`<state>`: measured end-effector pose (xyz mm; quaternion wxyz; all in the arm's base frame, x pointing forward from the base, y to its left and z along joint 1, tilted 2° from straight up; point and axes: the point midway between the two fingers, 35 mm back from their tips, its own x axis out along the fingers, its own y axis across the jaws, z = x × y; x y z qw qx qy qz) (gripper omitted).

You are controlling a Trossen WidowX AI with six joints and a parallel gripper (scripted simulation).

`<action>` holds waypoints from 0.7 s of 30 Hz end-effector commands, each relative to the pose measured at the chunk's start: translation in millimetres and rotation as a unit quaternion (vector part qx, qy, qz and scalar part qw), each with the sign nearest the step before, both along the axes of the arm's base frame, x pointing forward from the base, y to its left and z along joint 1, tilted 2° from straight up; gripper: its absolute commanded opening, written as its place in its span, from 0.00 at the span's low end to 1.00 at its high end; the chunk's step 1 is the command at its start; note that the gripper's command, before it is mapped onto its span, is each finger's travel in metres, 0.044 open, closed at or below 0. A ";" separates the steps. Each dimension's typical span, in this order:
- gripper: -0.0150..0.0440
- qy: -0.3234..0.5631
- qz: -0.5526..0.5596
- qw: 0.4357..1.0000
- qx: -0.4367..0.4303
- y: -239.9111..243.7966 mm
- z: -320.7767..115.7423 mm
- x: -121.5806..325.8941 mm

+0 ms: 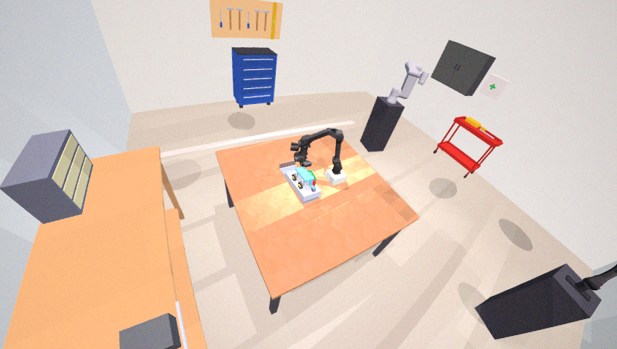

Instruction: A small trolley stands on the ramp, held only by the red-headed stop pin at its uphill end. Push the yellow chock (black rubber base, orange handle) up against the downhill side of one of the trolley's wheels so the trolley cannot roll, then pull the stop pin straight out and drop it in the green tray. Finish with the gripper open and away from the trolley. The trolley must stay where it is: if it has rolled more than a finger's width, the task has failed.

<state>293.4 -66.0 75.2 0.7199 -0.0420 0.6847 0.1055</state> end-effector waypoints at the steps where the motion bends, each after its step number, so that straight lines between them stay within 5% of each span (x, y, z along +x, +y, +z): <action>1: 0.25 0.002 -0.001 1.000 0.003 4.8 0.3 -1.3; 14: 0.25 0.000 -0.001 1.000 -0.001 3.8 0.7 -0.7; 21: 0.57 0.000 -0.001 1.000 -0.001 3.8 0.7 -0.7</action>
